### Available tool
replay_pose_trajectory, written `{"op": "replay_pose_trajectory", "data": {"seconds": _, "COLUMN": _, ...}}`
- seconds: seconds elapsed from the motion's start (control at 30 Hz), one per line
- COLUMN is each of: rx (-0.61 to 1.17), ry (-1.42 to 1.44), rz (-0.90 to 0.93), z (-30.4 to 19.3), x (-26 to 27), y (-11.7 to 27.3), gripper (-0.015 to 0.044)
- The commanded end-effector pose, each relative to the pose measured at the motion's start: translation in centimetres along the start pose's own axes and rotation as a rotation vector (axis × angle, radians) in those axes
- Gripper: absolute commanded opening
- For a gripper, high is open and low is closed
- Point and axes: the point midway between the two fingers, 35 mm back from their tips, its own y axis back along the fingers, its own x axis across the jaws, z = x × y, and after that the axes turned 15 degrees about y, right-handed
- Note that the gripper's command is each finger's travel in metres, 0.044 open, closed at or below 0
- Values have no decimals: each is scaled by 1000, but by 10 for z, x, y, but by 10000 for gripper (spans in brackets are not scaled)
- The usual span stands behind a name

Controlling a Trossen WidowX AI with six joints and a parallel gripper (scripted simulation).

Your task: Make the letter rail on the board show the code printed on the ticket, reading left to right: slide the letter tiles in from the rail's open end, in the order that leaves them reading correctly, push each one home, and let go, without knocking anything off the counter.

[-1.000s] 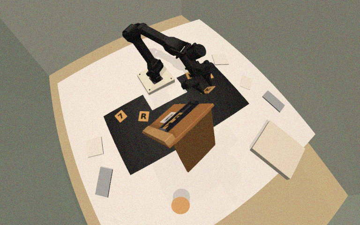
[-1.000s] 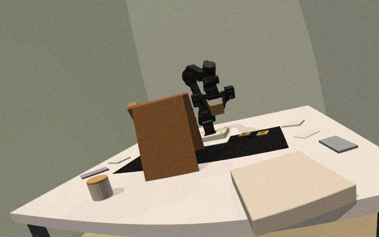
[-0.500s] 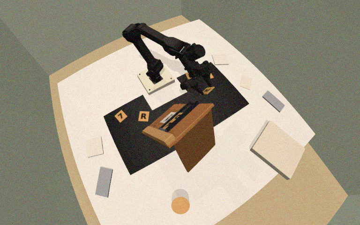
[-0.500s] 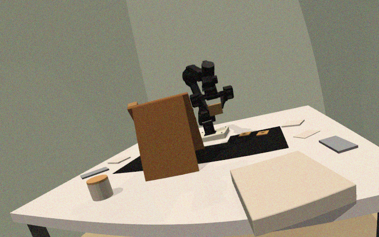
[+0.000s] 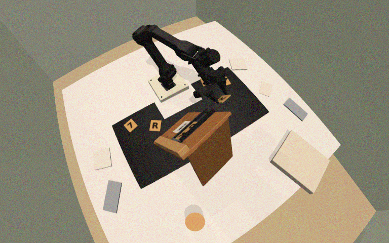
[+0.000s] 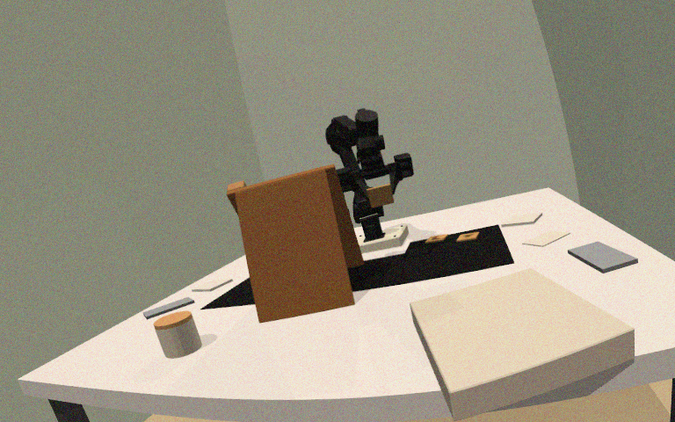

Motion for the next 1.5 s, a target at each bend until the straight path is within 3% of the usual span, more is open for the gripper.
{"op": "replay_pose_trajectory", "data": {"seconds": 0.0, "rx": 1, "ry": 7, "rz": 6, "z": -2, "x": -1, "y": -1, "gripper": 0}}
{"op": "replay_pose_trajectory", "data": {"seconds": 1.47, "rx": 1, "ry": 8, "rz": 4, "z": -7, "x": -23, "y": -1, "gripper": 0}}
